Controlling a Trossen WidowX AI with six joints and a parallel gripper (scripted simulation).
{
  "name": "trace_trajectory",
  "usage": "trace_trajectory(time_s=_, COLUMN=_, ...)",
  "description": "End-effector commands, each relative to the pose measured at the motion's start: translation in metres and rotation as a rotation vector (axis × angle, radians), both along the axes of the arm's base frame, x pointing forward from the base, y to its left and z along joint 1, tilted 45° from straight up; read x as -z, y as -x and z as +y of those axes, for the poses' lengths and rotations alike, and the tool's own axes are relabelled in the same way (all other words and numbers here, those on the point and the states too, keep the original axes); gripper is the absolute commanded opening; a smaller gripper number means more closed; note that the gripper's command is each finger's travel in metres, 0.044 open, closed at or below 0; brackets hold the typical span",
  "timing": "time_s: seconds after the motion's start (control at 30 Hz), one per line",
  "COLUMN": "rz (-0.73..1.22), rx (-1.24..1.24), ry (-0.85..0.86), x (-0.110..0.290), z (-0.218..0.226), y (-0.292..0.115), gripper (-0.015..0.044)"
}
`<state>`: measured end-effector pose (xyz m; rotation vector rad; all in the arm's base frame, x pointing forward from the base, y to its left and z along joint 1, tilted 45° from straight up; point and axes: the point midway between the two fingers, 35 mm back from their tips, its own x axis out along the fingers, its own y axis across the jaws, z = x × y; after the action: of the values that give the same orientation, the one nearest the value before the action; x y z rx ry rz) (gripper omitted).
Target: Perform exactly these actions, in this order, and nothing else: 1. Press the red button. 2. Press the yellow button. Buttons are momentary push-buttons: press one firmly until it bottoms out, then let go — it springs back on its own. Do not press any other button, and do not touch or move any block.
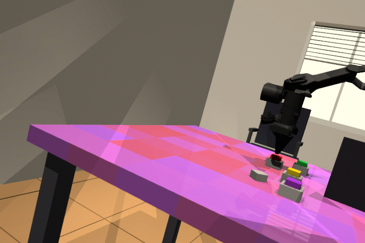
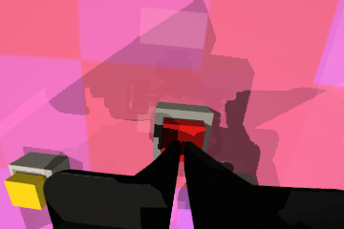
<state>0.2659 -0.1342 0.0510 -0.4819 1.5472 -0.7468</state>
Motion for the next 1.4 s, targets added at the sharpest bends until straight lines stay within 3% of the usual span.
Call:
trace_trajectory(time_s=0.0, rz=0.008, rx=-0.003, ry=0.005, x=0.005, z=-0.005, y=0.002, gripper=0.002)
trace_trajectory(time_s=0.8, rz=0.008, rx=-0.003, ry=0.005, x=0.009, z=-0.009, y=0.003, gripper=0.002)
trace_trajectory(time_s=1.07, rz=0.008, rx=-0.003, ry=0.004, x=-0.016, z=0.015, y=-0.002, gripper=0.002)
trace_trajectory(time_s=1.23, rz=0.008, rx=-0.003, ry=0.002, x=-0.056, z=0.055, y=-0.009, gripper=0.002)
trace_trajectory(time_s=1.37, rz=0.008, rx=-0.003, ry=0.002, x=-0.058, z=0.057, y=-0.009, gripper=0.002)
